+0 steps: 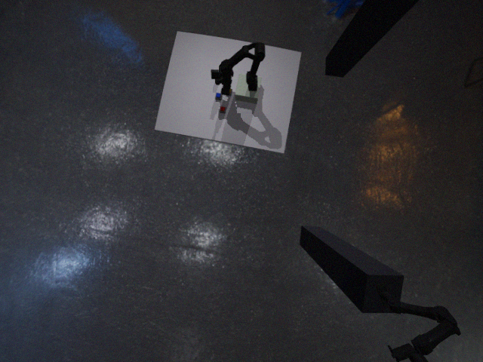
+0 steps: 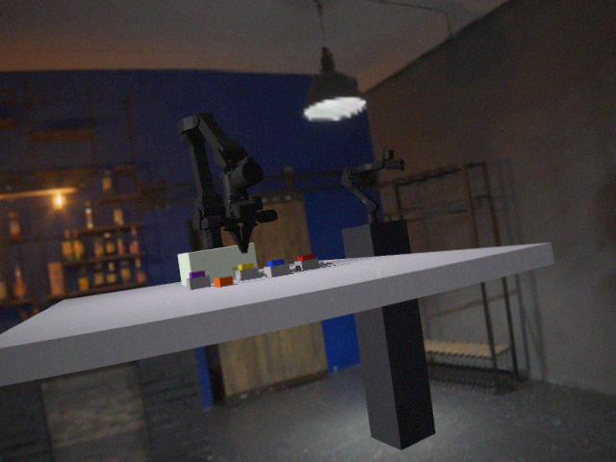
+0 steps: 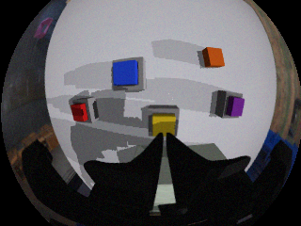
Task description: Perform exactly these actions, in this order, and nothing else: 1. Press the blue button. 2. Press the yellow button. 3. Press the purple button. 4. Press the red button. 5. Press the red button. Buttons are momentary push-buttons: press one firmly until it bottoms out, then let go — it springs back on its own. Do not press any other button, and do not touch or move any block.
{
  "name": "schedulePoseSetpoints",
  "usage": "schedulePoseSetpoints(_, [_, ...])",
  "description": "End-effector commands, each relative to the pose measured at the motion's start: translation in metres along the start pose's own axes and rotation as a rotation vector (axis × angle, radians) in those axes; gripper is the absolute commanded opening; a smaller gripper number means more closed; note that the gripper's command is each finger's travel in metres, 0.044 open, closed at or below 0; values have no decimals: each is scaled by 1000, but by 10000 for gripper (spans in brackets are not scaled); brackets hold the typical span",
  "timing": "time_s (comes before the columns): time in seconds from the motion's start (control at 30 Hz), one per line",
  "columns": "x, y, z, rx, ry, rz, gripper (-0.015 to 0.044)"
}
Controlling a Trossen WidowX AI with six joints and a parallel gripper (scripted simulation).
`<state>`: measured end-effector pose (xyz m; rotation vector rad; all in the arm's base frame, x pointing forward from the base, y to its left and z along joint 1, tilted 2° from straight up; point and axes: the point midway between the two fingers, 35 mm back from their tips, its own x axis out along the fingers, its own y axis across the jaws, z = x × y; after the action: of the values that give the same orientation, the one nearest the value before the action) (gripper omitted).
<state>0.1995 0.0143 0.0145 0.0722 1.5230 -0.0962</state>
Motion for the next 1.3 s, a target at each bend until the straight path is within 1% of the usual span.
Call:
schedulePoseSetpoints(0.0, [7, -1, -2, -3, 8, -4, 20])
schedulePoseSetpoints(0.6, [36, -1, -3, -3, 8, -4, 20])
schedulePoseSetpoints(1.27, [32, 0, 1, 0, -2, 0, 20])
